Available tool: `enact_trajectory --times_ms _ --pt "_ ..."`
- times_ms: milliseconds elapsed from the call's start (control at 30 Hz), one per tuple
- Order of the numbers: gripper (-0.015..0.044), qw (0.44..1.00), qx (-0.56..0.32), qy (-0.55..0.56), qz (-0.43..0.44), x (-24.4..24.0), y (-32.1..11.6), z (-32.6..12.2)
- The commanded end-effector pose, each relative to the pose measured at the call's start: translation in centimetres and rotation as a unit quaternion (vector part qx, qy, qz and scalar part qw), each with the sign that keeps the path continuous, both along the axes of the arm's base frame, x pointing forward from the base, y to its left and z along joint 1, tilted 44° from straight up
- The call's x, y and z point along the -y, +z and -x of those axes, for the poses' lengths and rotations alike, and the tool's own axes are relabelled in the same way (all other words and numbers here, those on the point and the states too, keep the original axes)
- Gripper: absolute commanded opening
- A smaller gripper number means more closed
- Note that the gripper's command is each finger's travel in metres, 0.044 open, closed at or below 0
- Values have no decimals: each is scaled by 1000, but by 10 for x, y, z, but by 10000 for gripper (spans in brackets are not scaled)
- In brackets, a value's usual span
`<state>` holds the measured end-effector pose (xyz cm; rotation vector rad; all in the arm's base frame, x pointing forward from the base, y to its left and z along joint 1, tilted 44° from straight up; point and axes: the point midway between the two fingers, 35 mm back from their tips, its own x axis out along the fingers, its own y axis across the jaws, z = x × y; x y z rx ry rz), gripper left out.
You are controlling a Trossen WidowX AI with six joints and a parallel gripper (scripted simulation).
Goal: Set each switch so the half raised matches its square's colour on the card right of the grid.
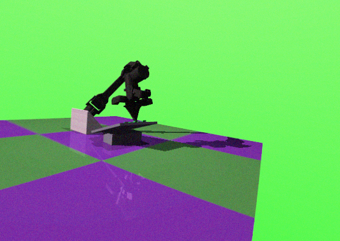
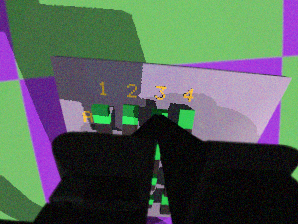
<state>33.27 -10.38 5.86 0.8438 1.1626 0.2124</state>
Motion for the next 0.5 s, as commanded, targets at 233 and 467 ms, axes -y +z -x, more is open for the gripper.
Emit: enact_trajectory --times_ms 233,467 --pt "0 1000 -2 -2 0 0 -2 -1" --pt "0 1000 -2 -2 0 -1 -2 -1"
